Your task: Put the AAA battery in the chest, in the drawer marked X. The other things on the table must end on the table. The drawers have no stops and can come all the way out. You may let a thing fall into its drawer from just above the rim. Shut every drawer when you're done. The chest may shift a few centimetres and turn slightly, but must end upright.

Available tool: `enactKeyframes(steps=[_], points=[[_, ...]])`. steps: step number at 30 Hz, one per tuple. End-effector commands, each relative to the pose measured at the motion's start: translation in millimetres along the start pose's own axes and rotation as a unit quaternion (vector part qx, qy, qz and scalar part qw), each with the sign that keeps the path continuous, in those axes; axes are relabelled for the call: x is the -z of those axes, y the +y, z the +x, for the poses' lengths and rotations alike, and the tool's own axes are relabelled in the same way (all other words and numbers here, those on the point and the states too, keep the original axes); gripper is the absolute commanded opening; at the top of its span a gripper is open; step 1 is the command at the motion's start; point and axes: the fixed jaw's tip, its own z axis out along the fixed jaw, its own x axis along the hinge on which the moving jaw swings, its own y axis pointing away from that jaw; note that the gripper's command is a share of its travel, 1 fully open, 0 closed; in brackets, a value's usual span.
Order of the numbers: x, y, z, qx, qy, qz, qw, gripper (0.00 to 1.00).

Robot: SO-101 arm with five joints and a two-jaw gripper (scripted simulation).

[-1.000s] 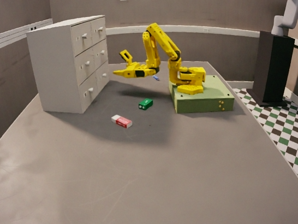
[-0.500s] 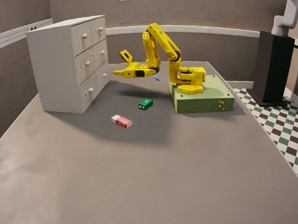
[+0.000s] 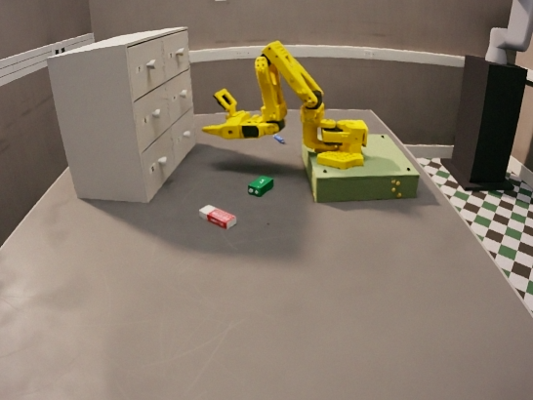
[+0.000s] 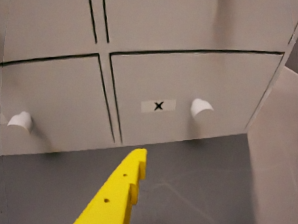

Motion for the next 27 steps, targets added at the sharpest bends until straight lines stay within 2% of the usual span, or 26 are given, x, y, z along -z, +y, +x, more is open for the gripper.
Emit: enactKeyframes(steps=[1, 10, 18, 25, 27], points=[[1.9, -2.0, 4.0, -0.004, 0.008, 0.004, 1.0, 0.5], [1.9, -2.0, 4.0, -0.004, 0.008, 0.004, 1.0, 0.5], [-1.4, 54.6, 9.0, 0.007, -0.005, -0.1, 0.995, 0.5], [6.6, 104.9, 14.9, 0.015, -0.016, -0.19, 0.981, 0.5], [6.6, 104.9, 14.9, 0.015, -0.016, -0.19, 0.981, 0.5]])
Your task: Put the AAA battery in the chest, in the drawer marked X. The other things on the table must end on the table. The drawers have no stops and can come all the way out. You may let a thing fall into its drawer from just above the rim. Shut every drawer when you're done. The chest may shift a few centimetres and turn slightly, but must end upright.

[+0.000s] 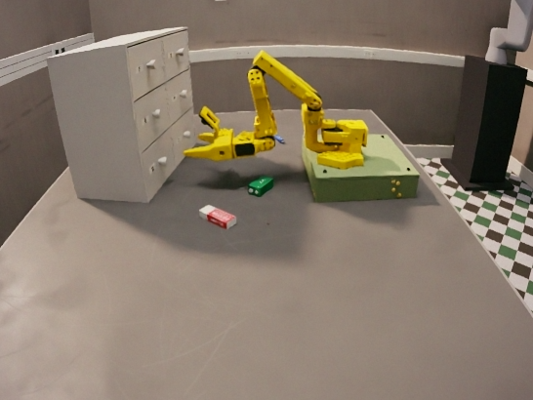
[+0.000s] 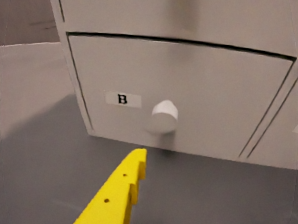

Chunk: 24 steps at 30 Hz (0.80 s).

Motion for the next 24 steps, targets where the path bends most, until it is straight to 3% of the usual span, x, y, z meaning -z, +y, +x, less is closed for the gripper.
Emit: enactKeyframes(steps=[1, 2, 24], points=[[-4.4, 16.4, 1.7, -0.002, -0.007, -0.029, 1.0, 0.5], [-4.7, 23.5, 2.4, -0.001, -0.009, -0.041, 0.999, 0.5], [-5.2, 23.5, 2.1, -0.001, -0.01, -0.041, 0.999, 0.5]])
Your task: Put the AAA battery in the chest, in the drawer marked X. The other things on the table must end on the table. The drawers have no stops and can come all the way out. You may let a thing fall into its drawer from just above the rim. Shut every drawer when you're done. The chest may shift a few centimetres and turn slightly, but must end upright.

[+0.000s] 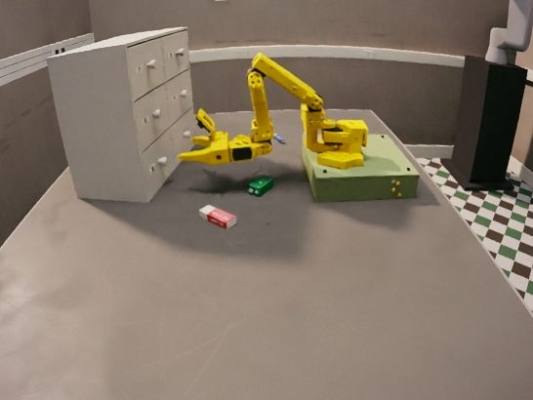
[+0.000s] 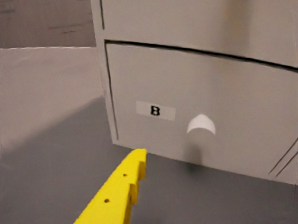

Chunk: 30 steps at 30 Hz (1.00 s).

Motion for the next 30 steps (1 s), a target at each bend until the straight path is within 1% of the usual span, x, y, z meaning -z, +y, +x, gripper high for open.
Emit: enactKeyframes(steps=[1, 10, 30], points=[[0.4, 2.4, 4.8, -0.004, 0.009, -0.004, 1.0, 0.5], [0.1, 2.4, 4.6, -0.004, 0.008, -0.004, 1.0, 0.5], [1.4, 4.5, 10.2, -0.004, 0.017, -0.008, 1.0, 0.5]])
